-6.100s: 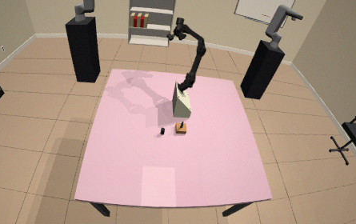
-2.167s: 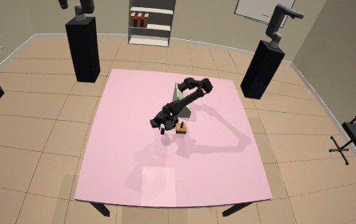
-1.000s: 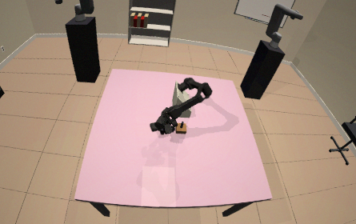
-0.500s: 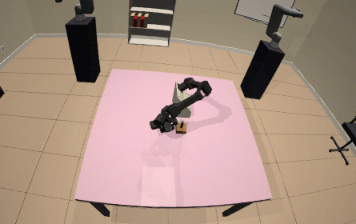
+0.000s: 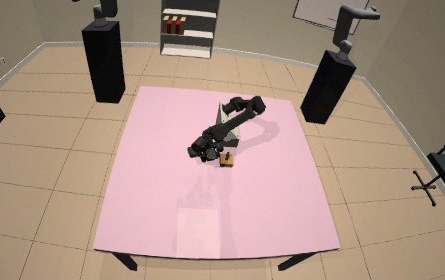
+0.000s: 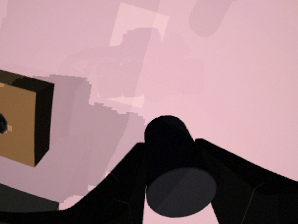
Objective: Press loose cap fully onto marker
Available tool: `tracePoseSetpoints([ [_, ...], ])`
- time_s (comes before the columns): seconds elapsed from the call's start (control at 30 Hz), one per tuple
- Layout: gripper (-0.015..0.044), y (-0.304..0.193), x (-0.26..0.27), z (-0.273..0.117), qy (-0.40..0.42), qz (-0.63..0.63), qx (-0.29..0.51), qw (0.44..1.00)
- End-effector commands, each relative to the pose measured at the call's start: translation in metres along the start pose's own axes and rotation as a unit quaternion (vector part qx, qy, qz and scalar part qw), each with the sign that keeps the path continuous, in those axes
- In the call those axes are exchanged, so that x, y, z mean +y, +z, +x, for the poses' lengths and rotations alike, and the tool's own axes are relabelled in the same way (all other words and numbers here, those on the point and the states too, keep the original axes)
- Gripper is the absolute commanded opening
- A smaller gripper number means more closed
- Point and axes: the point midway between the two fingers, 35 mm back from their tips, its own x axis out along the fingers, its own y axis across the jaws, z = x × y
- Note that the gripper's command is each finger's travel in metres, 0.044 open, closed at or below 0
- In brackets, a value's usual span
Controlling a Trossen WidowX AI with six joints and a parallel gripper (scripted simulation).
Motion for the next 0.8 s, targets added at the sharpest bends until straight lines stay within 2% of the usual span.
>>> tracePoseSetpoints([
  [0.0, 0.0000, 0.003, 0.007, -0.007, -0.002, -0.005, 0.000, 1.000],
  [0.77, 0.0000, 0.013, 0.068, -0.035, -0.002, -0.004, 0.001, 1.000],
])
